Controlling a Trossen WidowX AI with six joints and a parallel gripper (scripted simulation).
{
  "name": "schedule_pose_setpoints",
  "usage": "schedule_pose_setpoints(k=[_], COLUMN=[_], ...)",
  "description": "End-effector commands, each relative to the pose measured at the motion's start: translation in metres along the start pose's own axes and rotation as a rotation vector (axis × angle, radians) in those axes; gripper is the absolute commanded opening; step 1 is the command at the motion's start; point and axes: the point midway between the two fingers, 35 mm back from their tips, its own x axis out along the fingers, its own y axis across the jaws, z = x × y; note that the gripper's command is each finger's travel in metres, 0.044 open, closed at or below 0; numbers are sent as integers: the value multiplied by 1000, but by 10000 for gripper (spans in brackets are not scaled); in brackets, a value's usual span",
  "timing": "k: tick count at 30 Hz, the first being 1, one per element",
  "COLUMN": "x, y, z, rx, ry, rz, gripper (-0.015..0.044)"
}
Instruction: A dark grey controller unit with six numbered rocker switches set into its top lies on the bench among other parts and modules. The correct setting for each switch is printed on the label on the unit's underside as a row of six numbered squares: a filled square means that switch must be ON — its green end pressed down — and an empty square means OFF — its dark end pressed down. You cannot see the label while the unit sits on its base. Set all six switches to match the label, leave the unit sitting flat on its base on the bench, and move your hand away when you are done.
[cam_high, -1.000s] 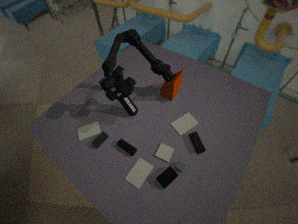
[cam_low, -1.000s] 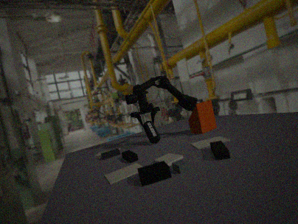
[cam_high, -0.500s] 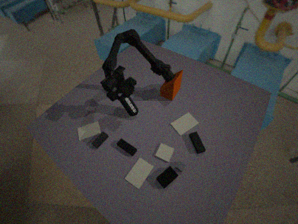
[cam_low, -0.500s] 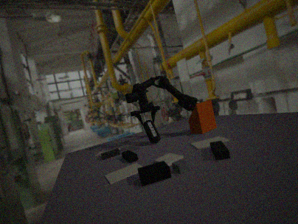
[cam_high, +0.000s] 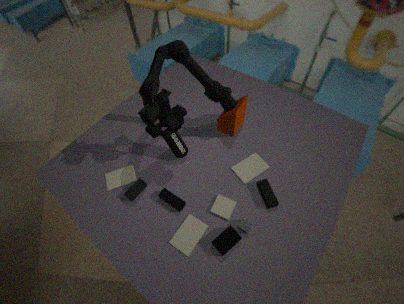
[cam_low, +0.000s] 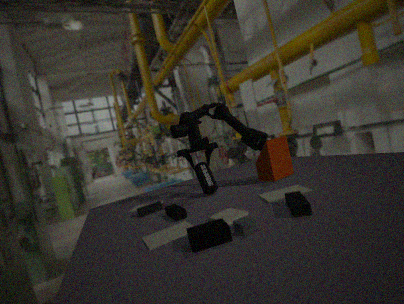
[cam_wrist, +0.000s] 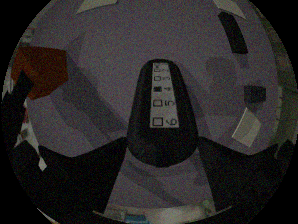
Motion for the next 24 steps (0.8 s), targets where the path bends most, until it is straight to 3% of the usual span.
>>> schedule_pose_setpoints(k=[1, 24], x=[-2, -7], y=[-1, -1], z=[7, 25], rx=[4, 4], ry=[-12, -13], rz=[0, 0], gripper=[336, 337])
